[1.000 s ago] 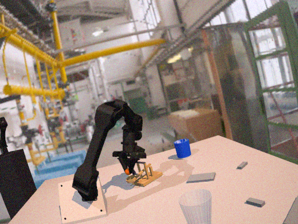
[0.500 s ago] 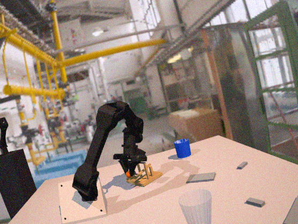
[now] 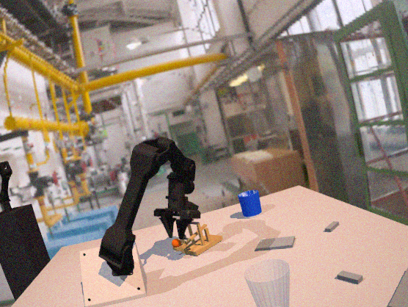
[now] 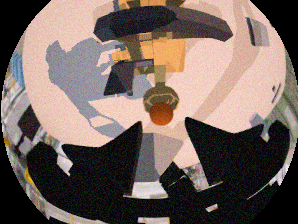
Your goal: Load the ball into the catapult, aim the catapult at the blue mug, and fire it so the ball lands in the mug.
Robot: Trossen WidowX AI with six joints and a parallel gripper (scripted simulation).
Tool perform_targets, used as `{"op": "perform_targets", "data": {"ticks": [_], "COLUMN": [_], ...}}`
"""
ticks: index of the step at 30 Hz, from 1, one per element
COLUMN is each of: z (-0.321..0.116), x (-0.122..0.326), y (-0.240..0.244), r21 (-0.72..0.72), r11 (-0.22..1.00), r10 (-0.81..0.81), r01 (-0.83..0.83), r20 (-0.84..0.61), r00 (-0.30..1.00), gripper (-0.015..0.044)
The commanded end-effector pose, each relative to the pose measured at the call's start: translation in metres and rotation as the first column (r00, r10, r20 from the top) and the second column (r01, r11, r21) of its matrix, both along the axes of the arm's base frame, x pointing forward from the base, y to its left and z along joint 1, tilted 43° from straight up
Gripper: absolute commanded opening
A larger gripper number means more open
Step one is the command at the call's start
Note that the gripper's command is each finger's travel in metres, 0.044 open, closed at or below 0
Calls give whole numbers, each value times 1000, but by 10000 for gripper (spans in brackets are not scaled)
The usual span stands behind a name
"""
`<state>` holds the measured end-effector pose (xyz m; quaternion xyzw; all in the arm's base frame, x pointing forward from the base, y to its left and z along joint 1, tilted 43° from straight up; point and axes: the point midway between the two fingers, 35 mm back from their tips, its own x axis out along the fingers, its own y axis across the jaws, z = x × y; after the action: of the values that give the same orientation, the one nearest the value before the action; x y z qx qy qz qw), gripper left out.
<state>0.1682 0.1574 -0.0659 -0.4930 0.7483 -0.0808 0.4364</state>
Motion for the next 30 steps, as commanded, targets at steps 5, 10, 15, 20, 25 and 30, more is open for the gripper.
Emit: {"op": "perform_targets", "data": {"ticks": [5, 10, 15, 20, 25, 30], "z": [77, 55, 34, 20, 11, 9], "x": [-17, -1, 31, 65, 100, 136], "y": [65, 68, 107, 147, 186, 225], "r21": [129, 159, 283, 379, 443, 471], "r11": [990, 984, 941, 877, 800, 713], "r10": [48, 75, 156, 229, 287, 329], "r01": [-53, -83, -185, -294, -406, -520], "r20": [43, 58, 121, 207, 311, 430], "r00": [998, 996, 980, 951, 906, 841], "gripper": [440, 440, 440, 440, 440, 440]}}
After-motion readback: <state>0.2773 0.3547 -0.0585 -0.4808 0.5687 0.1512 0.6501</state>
